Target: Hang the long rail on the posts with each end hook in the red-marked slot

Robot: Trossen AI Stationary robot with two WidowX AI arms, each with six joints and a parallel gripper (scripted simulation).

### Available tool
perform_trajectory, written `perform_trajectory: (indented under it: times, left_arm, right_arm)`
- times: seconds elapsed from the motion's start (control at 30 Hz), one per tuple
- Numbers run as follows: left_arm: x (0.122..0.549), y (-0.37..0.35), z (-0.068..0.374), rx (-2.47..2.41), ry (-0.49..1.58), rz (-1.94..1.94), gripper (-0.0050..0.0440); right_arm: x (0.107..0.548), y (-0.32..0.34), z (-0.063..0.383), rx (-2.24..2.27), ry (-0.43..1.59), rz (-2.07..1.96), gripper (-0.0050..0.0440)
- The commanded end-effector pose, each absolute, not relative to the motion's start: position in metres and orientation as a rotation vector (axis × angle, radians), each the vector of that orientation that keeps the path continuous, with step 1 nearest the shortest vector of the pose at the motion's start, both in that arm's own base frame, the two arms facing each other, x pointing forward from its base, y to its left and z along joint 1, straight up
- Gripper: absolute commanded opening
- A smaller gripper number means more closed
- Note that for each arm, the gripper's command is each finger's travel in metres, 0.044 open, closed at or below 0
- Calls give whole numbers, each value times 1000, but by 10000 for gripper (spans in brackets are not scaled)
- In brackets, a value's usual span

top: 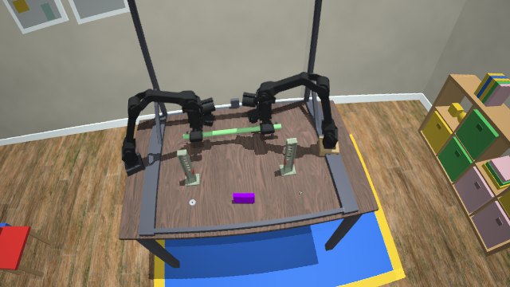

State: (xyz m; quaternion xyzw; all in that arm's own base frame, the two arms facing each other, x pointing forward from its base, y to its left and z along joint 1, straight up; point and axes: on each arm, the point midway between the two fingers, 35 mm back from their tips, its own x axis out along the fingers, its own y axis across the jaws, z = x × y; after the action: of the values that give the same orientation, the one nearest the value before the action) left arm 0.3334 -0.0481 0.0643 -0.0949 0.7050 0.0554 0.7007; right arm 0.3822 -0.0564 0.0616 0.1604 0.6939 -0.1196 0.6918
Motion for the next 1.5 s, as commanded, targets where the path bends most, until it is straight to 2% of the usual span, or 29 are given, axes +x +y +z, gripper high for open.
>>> perform_trajectory:
  times: [0.0,0.43,1.23,1.47]
  left_arm:
    - [336,-46,77,-275,1519,52,-50]
    - [335,-41,75,-420,1486,-104,-50]
    - [334,-40,75,-447,1478,-134,-50]
    - [335,-39,60,-447,1478,-134,-50]
  right_arm:
    - [384,-58,77,409,1488,-200,-50]
    - [382,-64,76,549,1438,-44,-50]
    - [382,-65,75,576,1427,-14,-50]
    - [382,-65,59,576,1427,-14,-50]
